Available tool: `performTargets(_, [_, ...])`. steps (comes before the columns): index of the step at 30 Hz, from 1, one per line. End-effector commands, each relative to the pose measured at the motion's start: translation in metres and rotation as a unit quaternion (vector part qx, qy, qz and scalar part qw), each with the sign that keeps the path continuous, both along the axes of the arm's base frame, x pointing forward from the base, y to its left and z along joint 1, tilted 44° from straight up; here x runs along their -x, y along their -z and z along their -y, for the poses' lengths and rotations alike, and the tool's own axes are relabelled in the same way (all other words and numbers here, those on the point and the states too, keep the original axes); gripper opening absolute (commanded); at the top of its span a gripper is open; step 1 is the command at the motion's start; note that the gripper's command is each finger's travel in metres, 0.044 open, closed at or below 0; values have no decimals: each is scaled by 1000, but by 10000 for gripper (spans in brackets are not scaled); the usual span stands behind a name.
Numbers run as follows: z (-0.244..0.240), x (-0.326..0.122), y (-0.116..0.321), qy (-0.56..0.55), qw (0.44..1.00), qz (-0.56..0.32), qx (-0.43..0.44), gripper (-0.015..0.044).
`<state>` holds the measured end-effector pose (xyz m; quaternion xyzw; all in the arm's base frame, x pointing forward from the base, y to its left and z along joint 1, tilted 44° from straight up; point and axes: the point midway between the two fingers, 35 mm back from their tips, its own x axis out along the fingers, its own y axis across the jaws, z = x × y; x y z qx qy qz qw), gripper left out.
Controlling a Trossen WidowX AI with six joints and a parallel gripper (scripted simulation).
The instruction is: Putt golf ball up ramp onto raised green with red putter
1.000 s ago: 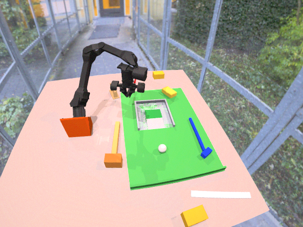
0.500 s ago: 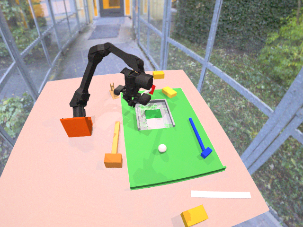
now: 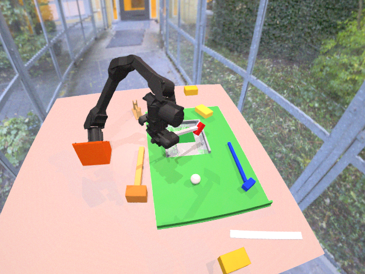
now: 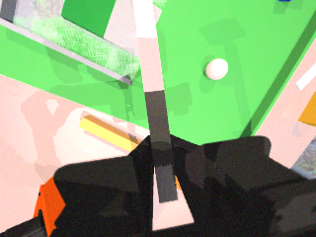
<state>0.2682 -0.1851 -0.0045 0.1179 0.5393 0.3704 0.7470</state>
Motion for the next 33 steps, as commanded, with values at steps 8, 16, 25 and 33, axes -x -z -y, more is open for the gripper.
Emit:
performTargets(8, [48,32,50,96,991,-91,-8,0])
performTargets(16, [75,64,90,166,973,-161,-20,0])
performTargets(25, [81,79,111,195,962,-190,-27,0])
performTargets(33, [59,75,135,195,962,-190,-27,0])
